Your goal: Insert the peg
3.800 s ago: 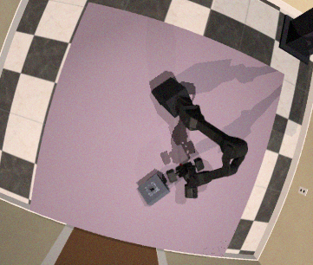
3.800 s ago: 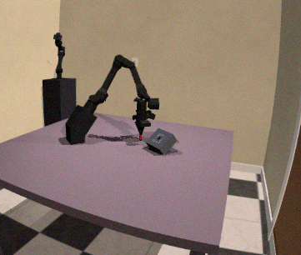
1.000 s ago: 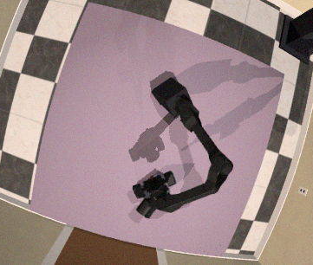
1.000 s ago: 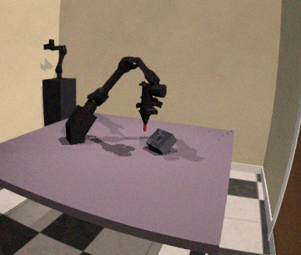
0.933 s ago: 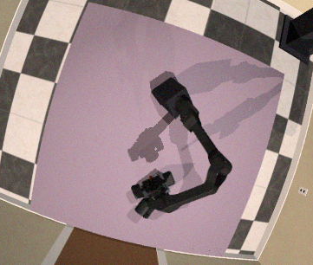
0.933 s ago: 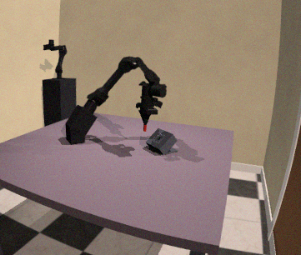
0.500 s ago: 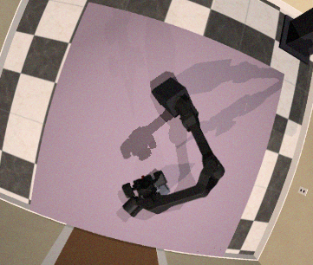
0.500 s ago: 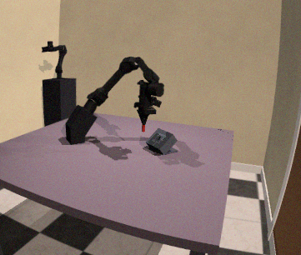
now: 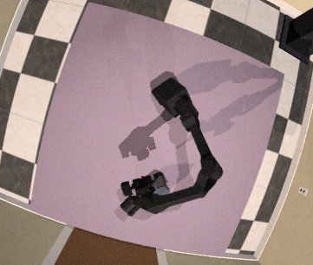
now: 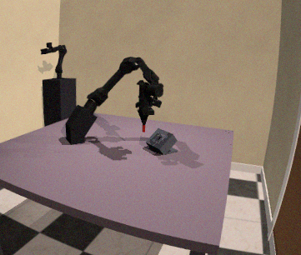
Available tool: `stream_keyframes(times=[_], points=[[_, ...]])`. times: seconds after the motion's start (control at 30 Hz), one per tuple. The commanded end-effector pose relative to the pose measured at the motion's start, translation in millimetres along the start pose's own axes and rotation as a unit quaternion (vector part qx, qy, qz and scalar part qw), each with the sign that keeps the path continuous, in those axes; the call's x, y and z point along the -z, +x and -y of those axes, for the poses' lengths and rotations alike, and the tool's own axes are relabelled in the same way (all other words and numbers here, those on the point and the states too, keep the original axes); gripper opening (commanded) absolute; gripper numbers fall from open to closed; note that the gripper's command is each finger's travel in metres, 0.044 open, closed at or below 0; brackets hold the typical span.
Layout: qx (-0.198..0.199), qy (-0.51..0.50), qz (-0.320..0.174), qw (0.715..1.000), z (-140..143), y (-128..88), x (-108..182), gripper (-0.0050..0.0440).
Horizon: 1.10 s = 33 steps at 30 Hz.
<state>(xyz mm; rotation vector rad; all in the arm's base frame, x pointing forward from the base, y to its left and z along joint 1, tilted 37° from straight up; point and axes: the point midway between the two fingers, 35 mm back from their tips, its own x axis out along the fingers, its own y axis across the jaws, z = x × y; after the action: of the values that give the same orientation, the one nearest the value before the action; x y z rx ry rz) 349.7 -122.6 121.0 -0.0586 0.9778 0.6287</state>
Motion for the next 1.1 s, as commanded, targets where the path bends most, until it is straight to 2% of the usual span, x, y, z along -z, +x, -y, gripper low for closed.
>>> stream_keyframes(times=[0.0,1.07], points=[[0.004,0.010,0.008,1.000,0.2,-5.0,-3.9,0.0000],[-0.032,0.183,0.035,0.982,-0.8,-1.6,-2.4,0.0000]])
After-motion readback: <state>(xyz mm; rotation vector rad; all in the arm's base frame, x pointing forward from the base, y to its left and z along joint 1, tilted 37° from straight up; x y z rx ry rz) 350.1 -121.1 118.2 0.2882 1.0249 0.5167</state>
